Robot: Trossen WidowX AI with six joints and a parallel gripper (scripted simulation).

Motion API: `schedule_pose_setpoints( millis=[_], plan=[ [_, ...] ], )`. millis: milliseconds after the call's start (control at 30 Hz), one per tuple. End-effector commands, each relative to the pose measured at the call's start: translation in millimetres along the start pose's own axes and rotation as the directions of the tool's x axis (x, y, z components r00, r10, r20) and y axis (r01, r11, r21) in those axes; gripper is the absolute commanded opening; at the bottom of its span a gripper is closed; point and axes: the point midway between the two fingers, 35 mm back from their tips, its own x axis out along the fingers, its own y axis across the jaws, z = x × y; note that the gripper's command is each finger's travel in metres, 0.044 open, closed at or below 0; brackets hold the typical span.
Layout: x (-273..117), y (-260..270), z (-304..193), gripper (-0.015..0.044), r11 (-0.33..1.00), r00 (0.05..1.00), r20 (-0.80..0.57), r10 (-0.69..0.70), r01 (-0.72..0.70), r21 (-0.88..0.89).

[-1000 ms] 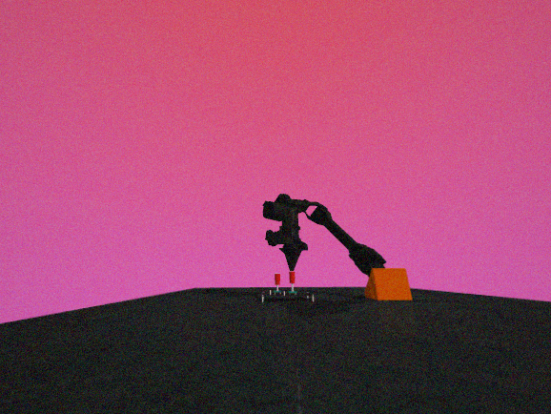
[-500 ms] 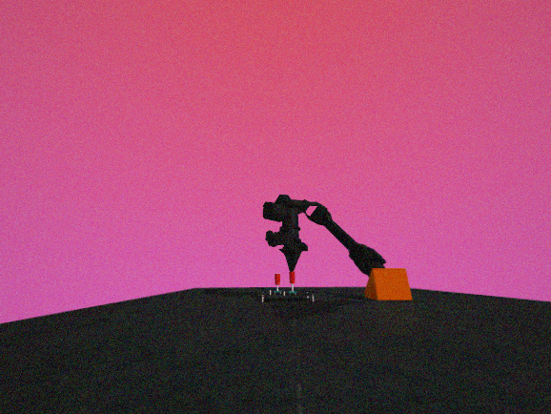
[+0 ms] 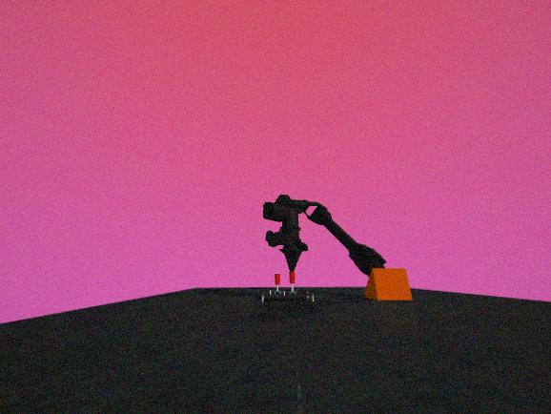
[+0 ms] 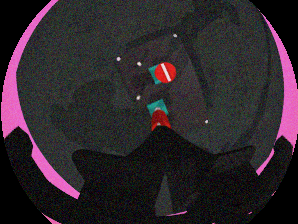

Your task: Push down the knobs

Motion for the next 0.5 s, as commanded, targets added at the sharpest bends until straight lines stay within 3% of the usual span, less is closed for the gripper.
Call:
schedule_pose_setpoints(
  millis=[0,467],
  plan=[
    [4.9,-0.8,-0.2,0.0,1.0,1.0,0.002,-0.004,0.004,-0.003],
    [10.1,-0.8,-0.1,0.0,1.0,1.0,0.002,-0.004,0.004,-0.003]
  ],
)
